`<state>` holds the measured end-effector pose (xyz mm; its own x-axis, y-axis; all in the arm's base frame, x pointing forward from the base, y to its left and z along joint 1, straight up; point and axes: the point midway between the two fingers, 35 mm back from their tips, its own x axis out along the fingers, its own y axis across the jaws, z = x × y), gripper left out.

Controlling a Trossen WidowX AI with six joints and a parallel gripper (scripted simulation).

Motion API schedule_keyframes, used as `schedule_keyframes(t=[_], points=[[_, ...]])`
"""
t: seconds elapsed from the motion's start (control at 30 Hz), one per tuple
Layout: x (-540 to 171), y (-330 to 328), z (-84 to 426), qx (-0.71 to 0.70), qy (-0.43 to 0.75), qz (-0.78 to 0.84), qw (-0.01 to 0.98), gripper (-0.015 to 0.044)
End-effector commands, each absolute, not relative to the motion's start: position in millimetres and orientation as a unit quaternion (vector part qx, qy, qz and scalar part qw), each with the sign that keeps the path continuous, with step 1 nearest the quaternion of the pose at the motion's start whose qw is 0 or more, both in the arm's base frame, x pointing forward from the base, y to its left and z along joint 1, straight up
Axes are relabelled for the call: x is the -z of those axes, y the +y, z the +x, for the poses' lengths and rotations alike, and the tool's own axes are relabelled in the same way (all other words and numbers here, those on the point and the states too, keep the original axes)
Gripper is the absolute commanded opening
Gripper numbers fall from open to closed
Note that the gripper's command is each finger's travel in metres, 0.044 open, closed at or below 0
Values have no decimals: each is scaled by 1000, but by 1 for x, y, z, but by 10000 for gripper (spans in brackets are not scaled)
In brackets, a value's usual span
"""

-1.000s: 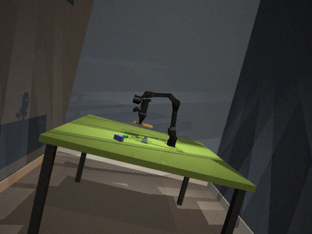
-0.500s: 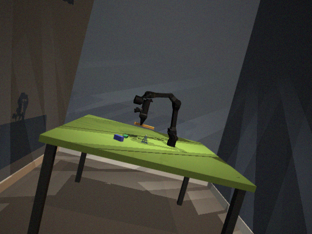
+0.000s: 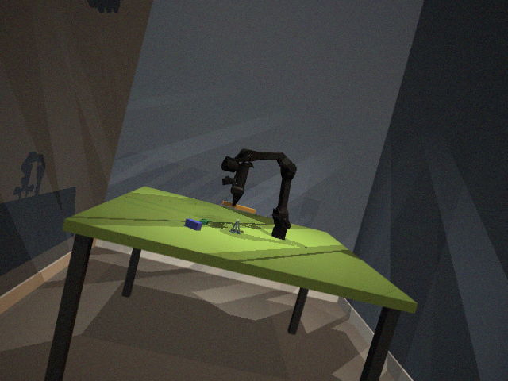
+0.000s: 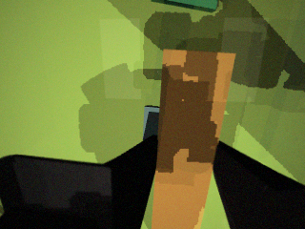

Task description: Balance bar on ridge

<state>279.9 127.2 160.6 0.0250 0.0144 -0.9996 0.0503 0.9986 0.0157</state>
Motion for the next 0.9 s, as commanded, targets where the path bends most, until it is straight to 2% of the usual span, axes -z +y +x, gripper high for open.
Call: schedule_keyframes(t=[0.0, 0.87], points=[[-161, 140, 273, 16, 699, 25, 715, 0], [-128, 149, 269, 17, 699, 27, 715, 0]])
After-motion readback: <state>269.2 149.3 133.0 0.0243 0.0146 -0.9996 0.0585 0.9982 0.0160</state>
